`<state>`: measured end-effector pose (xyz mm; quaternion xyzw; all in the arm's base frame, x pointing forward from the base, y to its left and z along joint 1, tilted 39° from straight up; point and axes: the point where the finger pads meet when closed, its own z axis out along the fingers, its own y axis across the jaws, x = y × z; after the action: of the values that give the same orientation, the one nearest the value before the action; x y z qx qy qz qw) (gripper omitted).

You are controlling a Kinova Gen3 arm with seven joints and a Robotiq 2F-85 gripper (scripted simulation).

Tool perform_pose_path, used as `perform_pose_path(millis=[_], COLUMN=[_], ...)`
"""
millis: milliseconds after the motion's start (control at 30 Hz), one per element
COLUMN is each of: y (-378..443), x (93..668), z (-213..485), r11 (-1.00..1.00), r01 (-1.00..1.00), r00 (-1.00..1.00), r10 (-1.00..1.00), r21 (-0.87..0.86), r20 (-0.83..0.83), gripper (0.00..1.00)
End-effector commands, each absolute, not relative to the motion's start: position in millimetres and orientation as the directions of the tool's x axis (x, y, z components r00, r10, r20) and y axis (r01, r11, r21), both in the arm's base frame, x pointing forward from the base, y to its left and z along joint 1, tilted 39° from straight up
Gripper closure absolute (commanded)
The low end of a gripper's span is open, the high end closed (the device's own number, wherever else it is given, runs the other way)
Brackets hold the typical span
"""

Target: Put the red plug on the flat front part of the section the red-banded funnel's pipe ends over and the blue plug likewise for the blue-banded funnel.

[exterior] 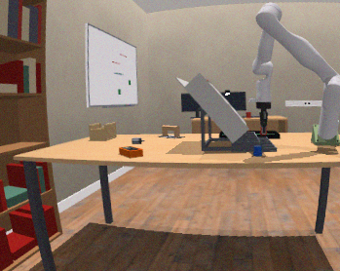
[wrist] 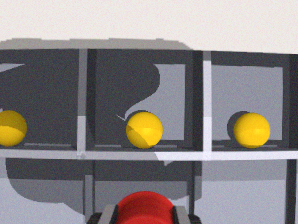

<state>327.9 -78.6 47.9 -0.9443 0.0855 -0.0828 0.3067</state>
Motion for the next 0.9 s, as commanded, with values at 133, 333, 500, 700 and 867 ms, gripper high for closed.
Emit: perform_pose_path(millis=[133,333,500,700,867], y=[-64,-64,-64,-53,-53], x=[333,333,333,336,336], z=[29,29,29,14,14], r11=[-0.798,-0.798,-0.798,-0.798,-0.798], r01=[-0.111,-0.111,-0.111,-0.111,-0.111], r00=[0.971,0.971,0.971,0.971,0.971], r10=[-0.213,-0.213,-0.213,-0.213,-0.213], r21=[-0.593,-0.593,-0.593,-0.593,-0.593], r20=[0.105,0.105,0.105,0.105,0.105], gripper=[1.0,1.0,1.0,1.0,1.0])
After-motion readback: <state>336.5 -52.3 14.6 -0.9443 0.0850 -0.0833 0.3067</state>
